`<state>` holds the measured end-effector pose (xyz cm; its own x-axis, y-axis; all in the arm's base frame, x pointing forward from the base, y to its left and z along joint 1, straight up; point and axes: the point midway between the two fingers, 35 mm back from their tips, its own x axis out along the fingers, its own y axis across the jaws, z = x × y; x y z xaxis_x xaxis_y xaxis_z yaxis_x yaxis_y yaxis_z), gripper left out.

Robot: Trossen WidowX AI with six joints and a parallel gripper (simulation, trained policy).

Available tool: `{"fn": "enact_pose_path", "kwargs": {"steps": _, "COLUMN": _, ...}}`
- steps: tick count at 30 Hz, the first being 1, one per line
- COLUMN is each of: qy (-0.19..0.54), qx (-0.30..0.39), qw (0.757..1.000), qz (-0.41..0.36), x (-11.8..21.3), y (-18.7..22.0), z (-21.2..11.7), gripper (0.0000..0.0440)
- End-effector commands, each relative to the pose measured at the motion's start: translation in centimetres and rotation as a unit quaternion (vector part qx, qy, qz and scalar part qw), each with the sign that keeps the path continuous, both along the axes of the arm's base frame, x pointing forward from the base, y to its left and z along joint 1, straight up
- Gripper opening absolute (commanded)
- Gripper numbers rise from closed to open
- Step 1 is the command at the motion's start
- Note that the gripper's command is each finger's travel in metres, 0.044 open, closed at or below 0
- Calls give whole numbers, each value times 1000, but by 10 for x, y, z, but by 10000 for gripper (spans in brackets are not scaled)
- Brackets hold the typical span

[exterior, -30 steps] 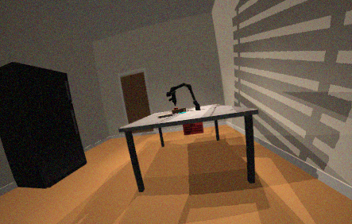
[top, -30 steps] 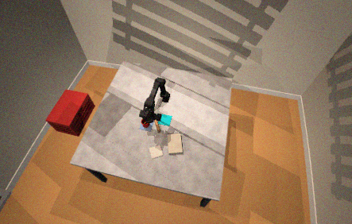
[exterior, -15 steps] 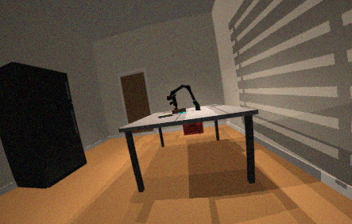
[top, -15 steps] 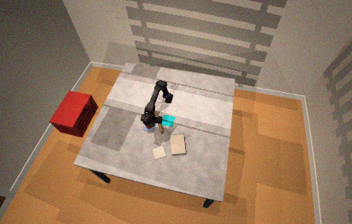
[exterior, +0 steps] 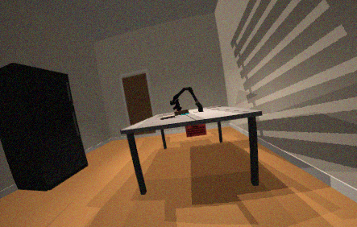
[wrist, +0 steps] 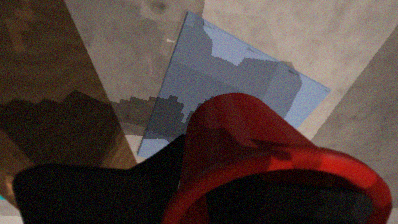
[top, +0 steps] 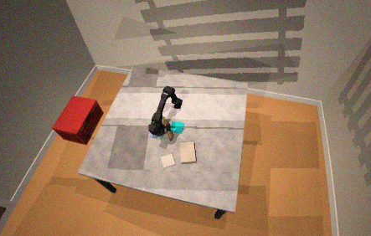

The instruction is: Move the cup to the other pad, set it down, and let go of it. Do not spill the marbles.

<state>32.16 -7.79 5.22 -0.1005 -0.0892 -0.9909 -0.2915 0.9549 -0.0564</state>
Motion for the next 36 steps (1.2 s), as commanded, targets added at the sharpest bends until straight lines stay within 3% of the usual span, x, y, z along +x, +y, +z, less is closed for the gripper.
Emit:
{"fn": "enact_pose_path", "kwargs": {"steps": 1, "qy": 11, "qx": 10, "qw": 999, "qz": 35, "x": -5, "y": -1, "z": -7, "gripper": 0}}
{"fn": "enact_pose_path", "kwargs": {"steps": 19, "qy": 12, "qx": 25, "qw": 990, "qz": 139, "x": -7, "y": 4, "z": 24, "gripper": 0}}
{"fn": "enact_pose_path", "kwargs": {"steps": 36, "qy": -10, "qx": 30, "qw": 980, "qz": 195, "x": -6, "y": 33, "z": 62, "gripper": 0}}
